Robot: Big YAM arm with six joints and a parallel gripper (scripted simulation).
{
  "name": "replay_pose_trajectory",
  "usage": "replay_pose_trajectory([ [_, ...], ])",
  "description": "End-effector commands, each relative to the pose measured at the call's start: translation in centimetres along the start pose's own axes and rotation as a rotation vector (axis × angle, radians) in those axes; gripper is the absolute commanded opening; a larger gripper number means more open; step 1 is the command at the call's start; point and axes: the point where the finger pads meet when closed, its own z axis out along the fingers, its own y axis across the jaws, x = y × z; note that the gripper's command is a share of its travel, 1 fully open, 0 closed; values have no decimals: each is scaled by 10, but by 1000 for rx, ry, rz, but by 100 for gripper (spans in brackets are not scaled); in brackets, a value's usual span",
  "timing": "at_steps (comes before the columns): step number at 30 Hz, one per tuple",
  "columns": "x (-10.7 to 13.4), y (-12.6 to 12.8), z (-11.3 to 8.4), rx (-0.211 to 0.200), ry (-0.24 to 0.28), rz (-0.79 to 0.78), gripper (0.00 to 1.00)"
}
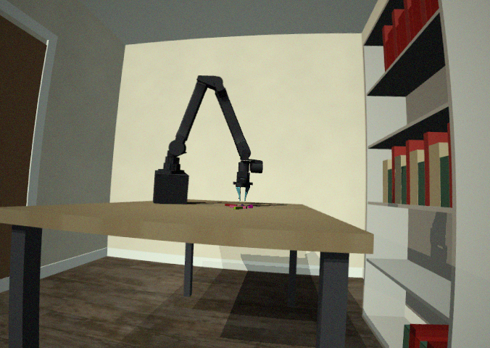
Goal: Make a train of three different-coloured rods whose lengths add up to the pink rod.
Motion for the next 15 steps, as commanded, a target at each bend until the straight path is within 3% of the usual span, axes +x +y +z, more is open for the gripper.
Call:
replay_pose_trajectory([
  [1,-5,5,4,-10,-1,4,23],
  [4,-5,9,2,-23,1,7,23],
  [8,-5,3,7,2,-3,4,23],
  [15,-5,9,4,-23,1,8,23],
])
